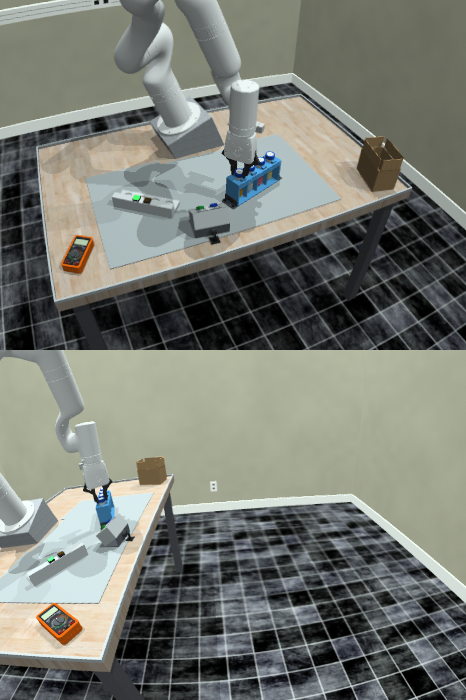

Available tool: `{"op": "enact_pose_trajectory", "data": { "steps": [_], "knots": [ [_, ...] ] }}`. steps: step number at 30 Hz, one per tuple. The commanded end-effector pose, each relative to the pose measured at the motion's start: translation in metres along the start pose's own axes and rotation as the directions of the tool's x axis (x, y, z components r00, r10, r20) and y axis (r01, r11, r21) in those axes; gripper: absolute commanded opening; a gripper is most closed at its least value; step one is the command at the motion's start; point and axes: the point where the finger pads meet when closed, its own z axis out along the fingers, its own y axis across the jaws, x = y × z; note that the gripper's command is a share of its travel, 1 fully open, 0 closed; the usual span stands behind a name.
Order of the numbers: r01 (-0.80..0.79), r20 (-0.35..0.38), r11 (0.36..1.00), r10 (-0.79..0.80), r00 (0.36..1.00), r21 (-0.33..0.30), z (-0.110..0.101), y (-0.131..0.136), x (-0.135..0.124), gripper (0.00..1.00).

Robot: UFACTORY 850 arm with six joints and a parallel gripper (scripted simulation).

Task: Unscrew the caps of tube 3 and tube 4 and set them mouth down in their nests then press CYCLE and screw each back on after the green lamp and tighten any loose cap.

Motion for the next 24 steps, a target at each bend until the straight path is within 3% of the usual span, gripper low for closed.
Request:
{"op": "enact_pose_trajectory", "data": {
  "steps": [1,7,14,24],
  "knots": [
    [-0.209,0.002,0.978,0.209,0.978,-0.003,-0.0004,0.0007,-0.0003,0.00],
    [-0.399,0.001,0.917,0.399,0.917,-0.003,-0.0002,0.0007,-0.0003,0.00],
    [-0.684,0.000,0.729,0.684,0.729,-0.003,0.0000,0.0007,-0.0003,0.00],
    [-0.685,0.000,0.728,0.685,0.728,-0.003,0.0000,0.0007,-0.0003,0.00]
  ]
}}
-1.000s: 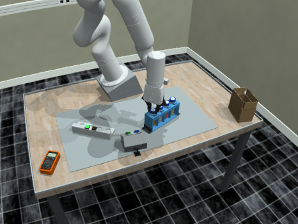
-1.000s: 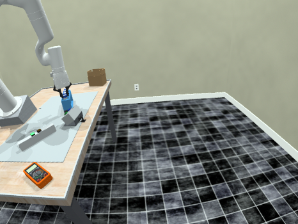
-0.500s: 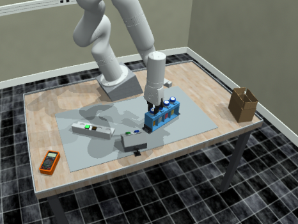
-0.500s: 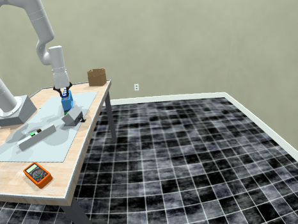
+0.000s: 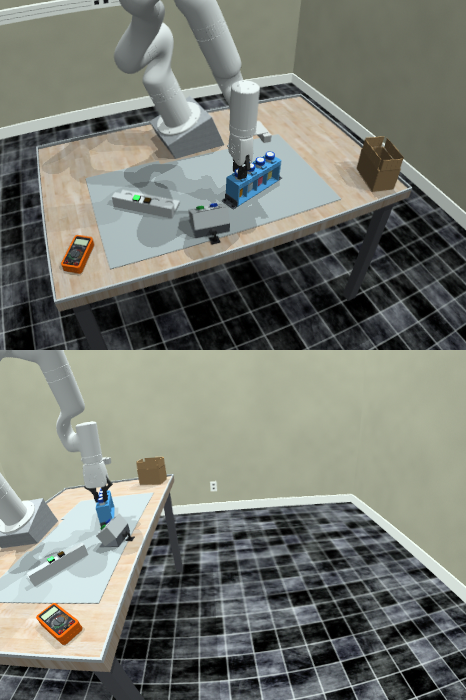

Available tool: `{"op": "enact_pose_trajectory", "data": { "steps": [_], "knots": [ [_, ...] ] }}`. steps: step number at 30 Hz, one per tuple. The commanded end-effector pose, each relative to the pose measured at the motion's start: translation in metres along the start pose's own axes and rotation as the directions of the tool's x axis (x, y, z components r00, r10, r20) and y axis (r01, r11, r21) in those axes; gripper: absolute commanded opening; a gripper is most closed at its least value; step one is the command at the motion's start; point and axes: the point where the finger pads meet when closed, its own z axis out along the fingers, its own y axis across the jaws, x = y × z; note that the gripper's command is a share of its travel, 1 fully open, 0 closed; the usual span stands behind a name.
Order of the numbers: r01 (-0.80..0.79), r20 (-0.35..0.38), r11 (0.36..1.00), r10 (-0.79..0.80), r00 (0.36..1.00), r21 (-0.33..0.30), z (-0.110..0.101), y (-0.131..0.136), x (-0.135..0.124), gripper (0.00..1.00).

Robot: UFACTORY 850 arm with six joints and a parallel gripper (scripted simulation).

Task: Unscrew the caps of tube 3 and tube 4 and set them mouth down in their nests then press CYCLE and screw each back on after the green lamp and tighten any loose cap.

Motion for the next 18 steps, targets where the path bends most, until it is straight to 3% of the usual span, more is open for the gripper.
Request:
{"op": "enact_pose_trajectory", "data": {
  "steps": [1,11,18],
  "knots": [
    [-0.013,0.005,1.000,0.013,1.000,-0.022,0.000,0.001,0.000,0.46],
    [-0.013,0.005,1.000,0.013,1.000,-0.022,0.000,0.001,0.000,0.46],
    [-0.013,0.005,1.000,0.013,1.000,-0.022,-0.015,0.000,0.000,0.46]
  ]
}}
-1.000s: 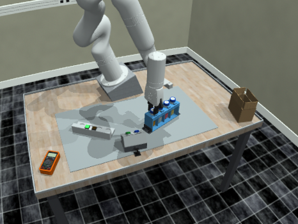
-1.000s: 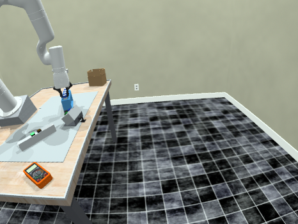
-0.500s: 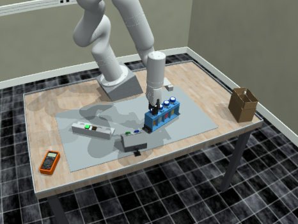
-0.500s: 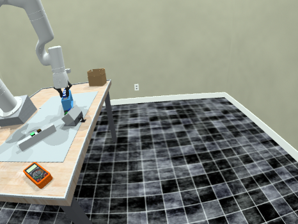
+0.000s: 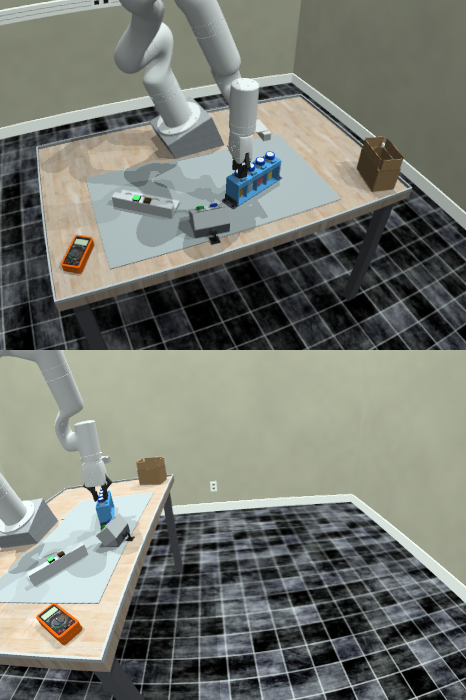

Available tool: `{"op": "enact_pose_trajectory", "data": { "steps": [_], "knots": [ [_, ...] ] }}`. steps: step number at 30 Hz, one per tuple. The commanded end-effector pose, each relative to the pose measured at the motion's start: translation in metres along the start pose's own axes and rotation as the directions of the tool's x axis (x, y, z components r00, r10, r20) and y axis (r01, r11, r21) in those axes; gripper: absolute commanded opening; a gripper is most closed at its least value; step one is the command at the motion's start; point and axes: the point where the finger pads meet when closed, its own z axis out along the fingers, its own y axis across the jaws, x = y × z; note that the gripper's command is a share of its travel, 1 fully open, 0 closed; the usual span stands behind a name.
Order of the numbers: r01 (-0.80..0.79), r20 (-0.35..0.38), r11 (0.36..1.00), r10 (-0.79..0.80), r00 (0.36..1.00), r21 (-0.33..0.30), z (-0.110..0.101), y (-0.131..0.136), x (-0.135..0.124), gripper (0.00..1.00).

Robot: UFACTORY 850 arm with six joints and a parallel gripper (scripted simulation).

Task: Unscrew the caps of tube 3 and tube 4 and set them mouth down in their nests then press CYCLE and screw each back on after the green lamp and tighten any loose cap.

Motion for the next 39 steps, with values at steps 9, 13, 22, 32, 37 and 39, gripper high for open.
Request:
{"op": "enact_pose_trajectory", "data": {
  "steps": [9,13,22,32,37,39],
  "knots": [
    [0.000,-0.001,1.000,0.000,1.000,-0.001,-0.037,0.001,0.000,0.46],
    [0.000,-0.001,1.000,0.000,1.000,-0.001,-0.041,0.001,0.000,0.46],
    [0.404,0.000,0.915,-0.404,0.915,-0.002,-0.041,-0.015,0.039,0.46],
    [0.598,0.000,0.802,-0.598,0.802,-0.002,-0.041,-0.035,0.085,0.46],
    [0.598,0.000,0.802,-0.598,0.802,-0.002,-0.041,-0.047,0.116,0.46],
    [0.598,0.000,0.802,-0.598,0.802,-0.002,-0.041,-0.051,0.124,0.46]
  ]
}}
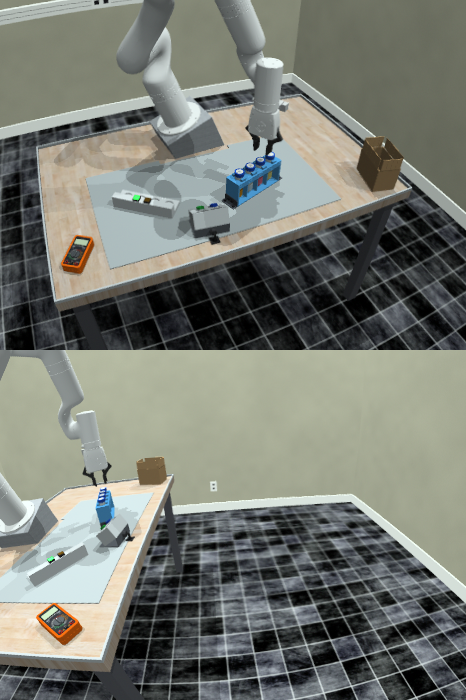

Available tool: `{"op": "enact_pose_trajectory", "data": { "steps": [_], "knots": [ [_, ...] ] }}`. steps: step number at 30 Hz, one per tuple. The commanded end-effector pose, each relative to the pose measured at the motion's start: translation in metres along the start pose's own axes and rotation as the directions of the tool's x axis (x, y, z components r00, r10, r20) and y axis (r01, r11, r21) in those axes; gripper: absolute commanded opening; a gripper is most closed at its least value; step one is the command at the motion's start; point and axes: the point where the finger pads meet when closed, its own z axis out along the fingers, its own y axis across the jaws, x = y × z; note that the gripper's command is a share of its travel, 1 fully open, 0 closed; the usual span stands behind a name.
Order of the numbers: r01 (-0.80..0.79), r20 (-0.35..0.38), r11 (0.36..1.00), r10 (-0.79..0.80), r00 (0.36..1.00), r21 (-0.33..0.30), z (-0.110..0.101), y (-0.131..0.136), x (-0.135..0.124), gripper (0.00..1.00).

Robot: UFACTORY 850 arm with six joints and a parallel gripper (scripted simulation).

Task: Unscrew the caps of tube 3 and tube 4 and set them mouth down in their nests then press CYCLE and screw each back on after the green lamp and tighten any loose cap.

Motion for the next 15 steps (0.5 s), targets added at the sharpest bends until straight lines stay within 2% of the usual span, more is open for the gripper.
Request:
{"op": "enact_pose_trajectory", "data": {
  "steps": [1,3,12,15],
  "knots": [
    [0.003,-0.003,1.000,-0.003,1.000,0.006,-0.001,0.009,0.031,0.46],
    [0.003,-0.003,1.000,-0.003,1.000,0.006,-0.001,0.013,0.045,0.46],
    [0.003,-0.003,1.000,-0.003,1.000,0.006,-0.001,0.013,0.045,0.46],
    [0.003,-0.003,1.000,-0.003,1.000,0.006,0.008,0.013,0.045,0.46]
  ]
}}
